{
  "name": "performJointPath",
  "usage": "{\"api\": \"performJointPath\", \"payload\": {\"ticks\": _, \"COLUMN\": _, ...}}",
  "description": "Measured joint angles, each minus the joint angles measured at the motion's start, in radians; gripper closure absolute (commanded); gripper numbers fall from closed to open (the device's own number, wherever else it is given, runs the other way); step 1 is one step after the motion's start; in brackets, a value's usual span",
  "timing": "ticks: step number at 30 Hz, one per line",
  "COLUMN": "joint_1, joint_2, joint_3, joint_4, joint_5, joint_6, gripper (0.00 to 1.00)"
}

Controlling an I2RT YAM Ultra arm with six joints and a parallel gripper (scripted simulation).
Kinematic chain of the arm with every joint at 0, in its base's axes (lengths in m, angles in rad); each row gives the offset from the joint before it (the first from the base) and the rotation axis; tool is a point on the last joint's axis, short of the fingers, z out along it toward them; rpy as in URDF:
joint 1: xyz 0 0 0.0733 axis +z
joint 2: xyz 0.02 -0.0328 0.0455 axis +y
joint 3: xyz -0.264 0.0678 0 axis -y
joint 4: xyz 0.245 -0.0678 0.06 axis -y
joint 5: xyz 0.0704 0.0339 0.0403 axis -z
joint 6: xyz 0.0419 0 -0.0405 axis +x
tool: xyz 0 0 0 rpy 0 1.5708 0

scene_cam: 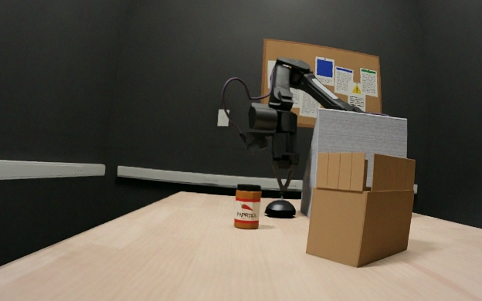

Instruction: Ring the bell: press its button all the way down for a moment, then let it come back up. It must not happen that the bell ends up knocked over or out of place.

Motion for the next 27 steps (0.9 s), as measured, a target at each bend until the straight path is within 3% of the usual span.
{"api": "performJointPath", "payload": {"ticks": 27, "joint_1": -0.006, "joint_2": 0.016, "joint_3": -0.003, "joint_4": 0.033, "joint_5": 0.005, "joint_6": -0.025, "gripper": 1.0}}
